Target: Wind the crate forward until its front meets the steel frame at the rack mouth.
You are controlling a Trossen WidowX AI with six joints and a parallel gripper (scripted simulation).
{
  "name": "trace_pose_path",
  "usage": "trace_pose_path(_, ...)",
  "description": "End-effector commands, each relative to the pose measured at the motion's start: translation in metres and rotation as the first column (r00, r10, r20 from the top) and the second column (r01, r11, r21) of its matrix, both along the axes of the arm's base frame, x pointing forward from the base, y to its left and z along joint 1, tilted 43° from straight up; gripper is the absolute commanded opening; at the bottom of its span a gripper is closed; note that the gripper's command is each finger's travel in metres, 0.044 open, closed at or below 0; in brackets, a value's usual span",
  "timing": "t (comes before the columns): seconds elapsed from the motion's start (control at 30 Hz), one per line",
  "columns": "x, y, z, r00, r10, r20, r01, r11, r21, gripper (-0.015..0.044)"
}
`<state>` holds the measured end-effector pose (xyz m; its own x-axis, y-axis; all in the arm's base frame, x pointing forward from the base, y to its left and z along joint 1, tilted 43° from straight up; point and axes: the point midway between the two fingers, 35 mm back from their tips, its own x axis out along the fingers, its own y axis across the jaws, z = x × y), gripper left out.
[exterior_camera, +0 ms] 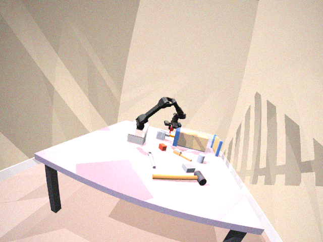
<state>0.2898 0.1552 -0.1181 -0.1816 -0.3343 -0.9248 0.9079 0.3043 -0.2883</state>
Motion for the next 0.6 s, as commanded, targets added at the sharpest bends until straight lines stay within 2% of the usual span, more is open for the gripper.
trace_pose_path(0.0, 0.005, 0.007, -0.01, 1.0, 0.001, 0.006, -0.001, 1.0, 0.008, 0.0)
trace_pose_path(0.57, 0.01, 0.026, -0.026, 1.0, 0.001, 0.007, -0.001, 1.0, 0.01, 0.0)
